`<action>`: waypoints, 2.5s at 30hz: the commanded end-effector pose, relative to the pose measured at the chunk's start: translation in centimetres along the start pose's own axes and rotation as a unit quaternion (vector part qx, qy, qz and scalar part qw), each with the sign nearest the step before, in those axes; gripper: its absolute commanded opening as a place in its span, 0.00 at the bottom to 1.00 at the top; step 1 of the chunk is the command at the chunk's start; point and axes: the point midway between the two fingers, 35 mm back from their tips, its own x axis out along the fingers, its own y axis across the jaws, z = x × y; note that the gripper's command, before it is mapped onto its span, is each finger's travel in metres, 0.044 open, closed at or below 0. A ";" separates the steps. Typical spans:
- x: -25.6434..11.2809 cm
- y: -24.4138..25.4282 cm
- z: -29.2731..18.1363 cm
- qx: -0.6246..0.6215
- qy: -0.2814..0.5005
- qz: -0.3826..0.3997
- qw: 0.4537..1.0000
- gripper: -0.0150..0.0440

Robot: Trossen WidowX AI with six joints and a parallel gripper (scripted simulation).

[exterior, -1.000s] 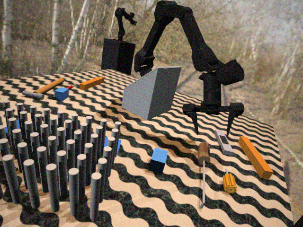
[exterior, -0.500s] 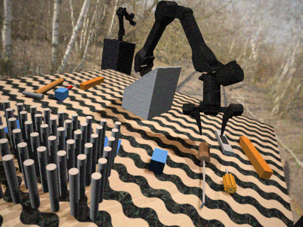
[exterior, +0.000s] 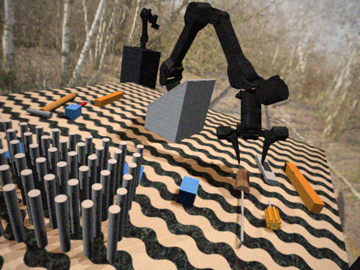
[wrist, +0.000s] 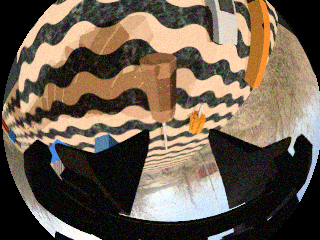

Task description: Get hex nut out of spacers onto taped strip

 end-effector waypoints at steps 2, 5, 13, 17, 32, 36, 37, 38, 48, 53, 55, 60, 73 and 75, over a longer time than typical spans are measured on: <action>0.9 0.4 0.6 -0.005 -0.001 0.004 1.000 0.73; 1.3 0.6 0.9 -0.005 -0.001 0.004 1.000 0.73; 2.3 0.9 1.6 -0.005 -0.001 0.004 1.000 0.73; 2.8 1.1 1.9 -0.005 -0.001 0.004 1.000 0.73; 4.7 2.0 3.3 -0.005 0.000 0.004 1.000 0.73; 4.8 2.0 3.5 -0.005 0.000 0.004 1.000 0.68; 4.8 2.0 3.5 -0.005 0.000 0.004 1.000 0.64; 4.8 2.0 3.5 -0.005 0.000 0.004 1.000 0.63; 4.8 2.0 3.5 -0.005 0.000 0.004 1.000 0.52; 3.1 0.8 1.7 -0.004 -0.001 0.004 1.000 0.29; 2.0 0.2 0.8 -0.004 -0.001 0.003 1.000 0.25; -1.1 -1.2 -1.5 -0.003 -0.001 0.002 1.000 0.25; -8.7 -3.1 -5.7 -0.002 -0.003 0.002 1.000 0.25; -8.7 -3.1 -5.7 -0.002 -0.003 0.002 1.000 0.25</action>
